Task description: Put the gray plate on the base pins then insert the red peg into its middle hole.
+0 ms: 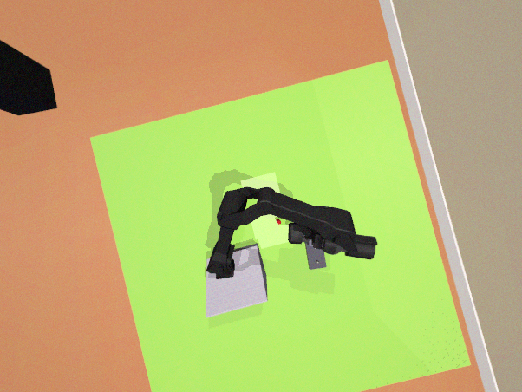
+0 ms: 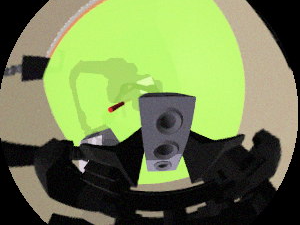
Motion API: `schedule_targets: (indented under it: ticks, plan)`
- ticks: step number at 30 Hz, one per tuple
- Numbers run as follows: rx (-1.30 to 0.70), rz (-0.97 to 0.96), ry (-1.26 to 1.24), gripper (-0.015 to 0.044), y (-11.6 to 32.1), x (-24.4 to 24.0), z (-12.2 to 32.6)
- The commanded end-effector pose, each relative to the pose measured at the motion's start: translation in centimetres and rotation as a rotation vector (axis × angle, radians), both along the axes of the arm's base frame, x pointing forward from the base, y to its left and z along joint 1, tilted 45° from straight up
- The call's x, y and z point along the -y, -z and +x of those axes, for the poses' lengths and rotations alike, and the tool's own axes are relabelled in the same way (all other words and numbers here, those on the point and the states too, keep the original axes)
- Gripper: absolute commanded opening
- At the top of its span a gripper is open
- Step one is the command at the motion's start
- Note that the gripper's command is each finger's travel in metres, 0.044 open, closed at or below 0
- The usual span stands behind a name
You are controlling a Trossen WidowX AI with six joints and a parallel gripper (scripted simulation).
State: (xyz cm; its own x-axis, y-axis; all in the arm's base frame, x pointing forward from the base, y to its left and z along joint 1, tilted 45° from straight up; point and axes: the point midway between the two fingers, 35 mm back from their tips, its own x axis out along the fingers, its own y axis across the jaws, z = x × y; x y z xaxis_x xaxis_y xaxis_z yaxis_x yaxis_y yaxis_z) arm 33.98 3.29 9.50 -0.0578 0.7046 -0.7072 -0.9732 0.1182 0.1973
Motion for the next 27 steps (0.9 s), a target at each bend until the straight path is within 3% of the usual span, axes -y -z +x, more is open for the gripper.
schedule_targets:
  ticks: [1, 27]
  plan:
    - [0.011, -0.002, -0.015, 0.0, 1.5, 0.5, 0.4]
    - [0.092, 0.003, -0.095, 0.0, 9.4, 2.7, 1.9]
